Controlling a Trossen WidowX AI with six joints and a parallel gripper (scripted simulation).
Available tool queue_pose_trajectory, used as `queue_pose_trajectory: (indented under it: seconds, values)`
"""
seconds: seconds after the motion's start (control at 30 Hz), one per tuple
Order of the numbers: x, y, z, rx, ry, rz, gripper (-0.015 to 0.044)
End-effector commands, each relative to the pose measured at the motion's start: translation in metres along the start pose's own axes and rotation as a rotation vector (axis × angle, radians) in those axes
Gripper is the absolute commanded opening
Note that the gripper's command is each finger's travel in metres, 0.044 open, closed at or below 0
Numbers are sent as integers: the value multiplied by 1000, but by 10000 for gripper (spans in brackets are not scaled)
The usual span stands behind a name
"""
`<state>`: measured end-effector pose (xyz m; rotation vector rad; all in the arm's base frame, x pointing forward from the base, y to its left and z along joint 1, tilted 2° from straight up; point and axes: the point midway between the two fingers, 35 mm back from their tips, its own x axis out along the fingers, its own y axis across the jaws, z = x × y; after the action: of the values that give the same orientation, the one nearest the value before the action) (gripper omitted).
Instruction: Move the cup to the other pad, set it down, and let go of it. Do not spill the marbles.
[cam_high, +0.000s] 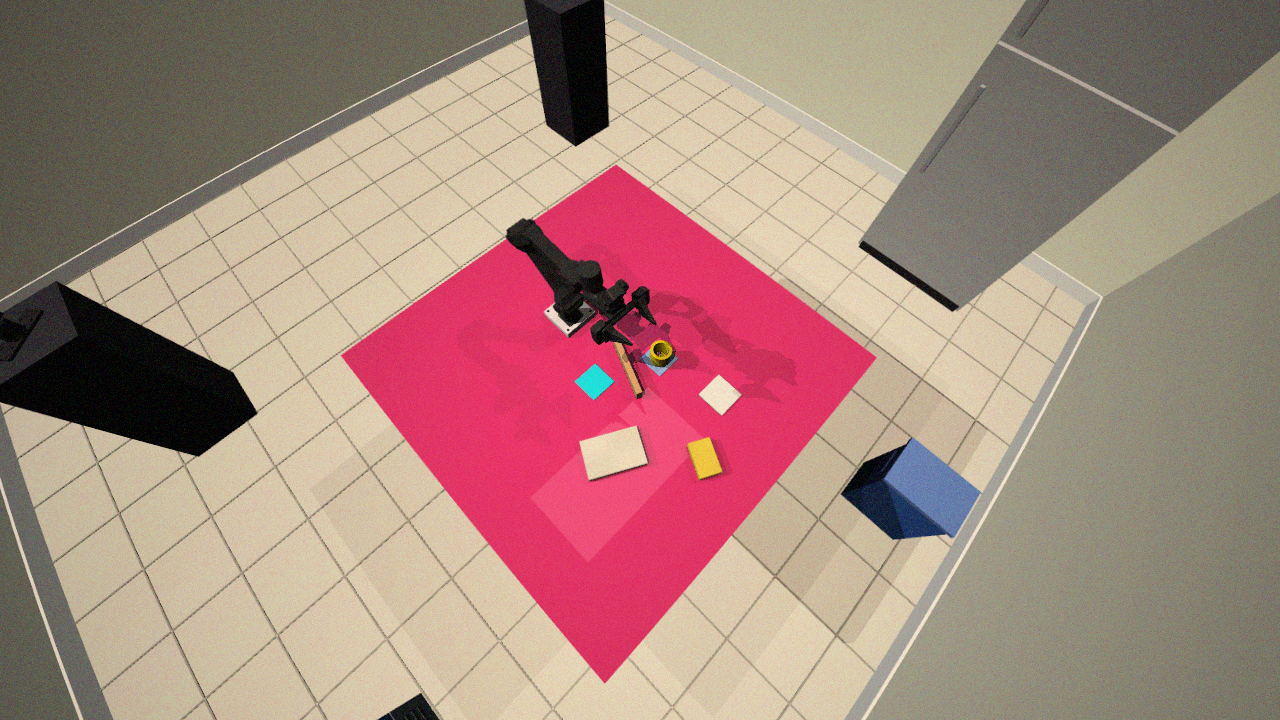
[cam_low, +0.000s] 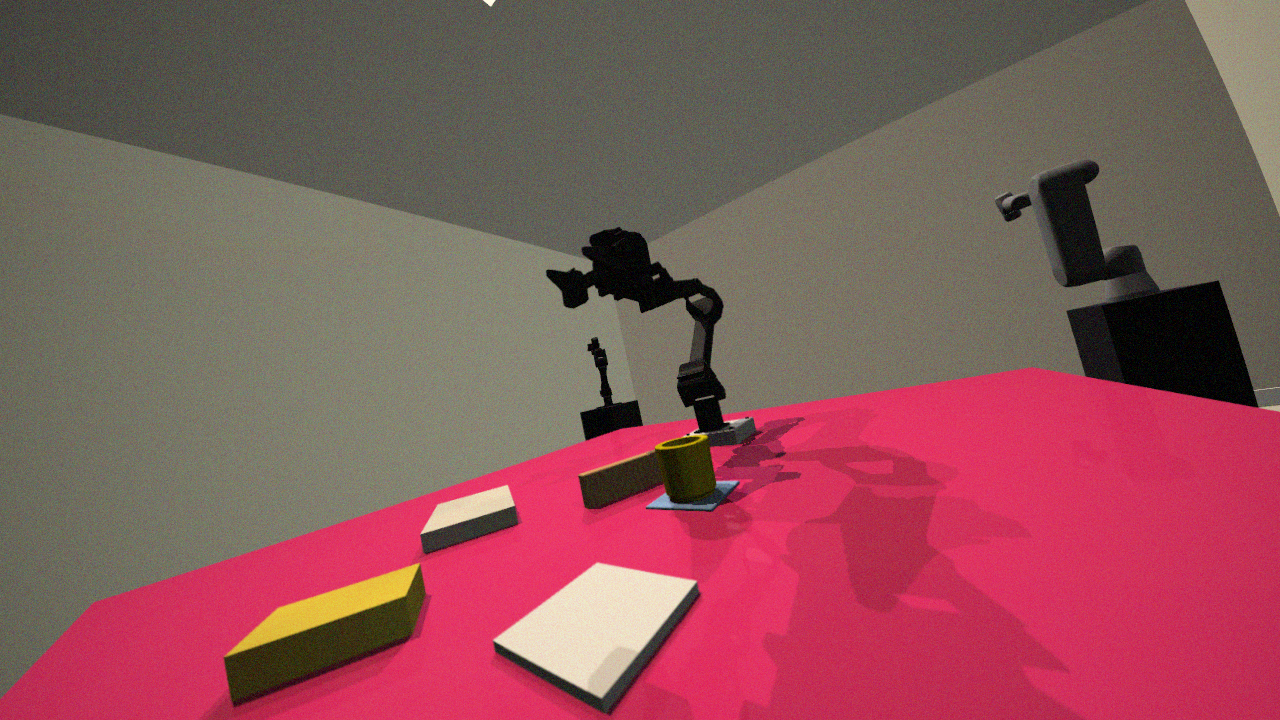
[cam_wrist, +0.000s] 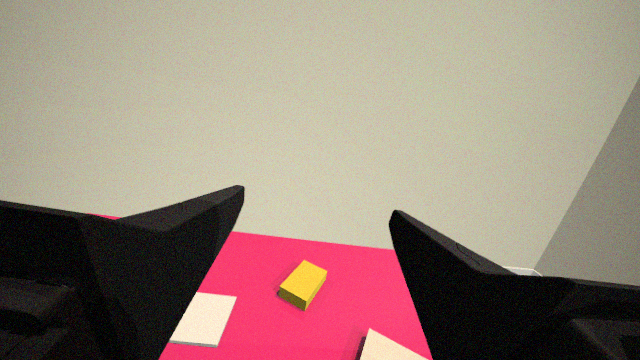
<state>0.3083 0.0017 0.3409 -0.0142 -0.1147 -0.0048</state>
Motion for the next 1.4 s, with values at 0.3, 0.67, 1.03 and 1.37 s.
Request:
queue_pose_trajectory:
  seconds: [0.3, 0.67, 1.03, 1.37]
  values:
    - [34, 55, -124, 544, 754, -82, 167]
    - [-42, 98, -225, 779, 1472, -835, 167]
    - [-38, 100, -226, 778, 1478, -849, 167]
    - [-38, 100, -238, 778, 1478, -849, 167]
